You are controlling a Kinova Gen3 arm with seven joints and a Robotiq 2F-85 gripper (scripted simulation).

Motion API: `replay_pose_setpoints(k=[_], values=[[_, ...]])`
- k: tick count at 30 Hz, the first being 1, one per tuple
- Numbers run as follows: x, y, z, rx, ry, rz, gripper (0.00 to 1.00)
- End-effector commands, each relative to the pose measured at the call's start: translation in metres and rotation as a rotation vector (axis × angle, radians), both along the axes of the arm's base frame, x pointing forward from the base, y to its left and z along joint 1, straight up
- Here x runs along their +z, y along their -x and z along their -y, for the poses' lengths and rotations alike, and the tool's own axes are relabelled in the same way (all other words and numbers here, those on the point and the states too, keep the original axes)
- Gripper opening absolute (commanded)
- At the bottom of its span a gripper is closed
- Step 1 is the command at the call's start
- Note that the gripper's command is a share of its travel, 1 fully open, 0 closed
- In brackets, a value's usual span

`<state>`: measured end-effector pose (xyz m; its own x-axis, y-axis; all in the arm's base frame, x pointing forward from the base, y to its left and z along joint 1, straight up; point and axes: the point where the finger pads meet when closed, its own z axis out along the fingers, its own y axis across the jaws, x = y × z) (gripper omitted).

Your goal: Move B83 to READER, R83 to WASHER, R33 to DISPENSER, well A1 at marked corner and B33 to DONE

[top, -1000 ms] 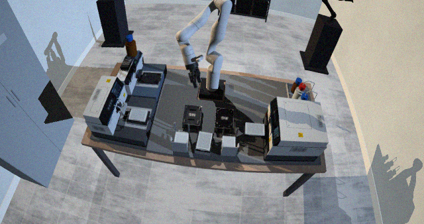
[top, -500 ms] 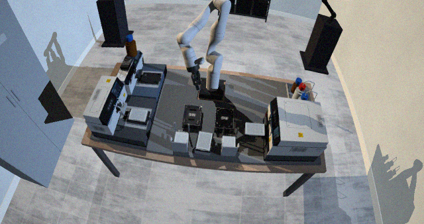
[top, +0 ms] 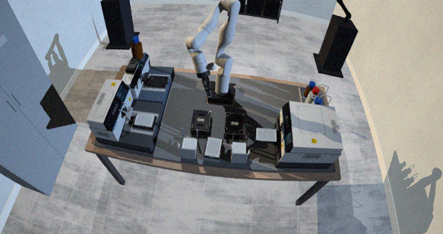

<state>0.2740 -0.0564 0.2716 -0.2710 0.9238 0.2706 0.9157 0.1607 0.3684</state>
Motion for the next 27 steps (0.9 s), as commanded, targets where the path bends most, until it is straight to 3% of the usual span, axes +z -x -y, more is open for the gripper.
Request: replay_pose_setpoints(k=[1,27], values=[[-0.002,-0.001,-0.002,0.027,0.016,-0.004,1.0],[-0.022,-0.007,-0.016,0.217,0.122,-0.034,1.0]])
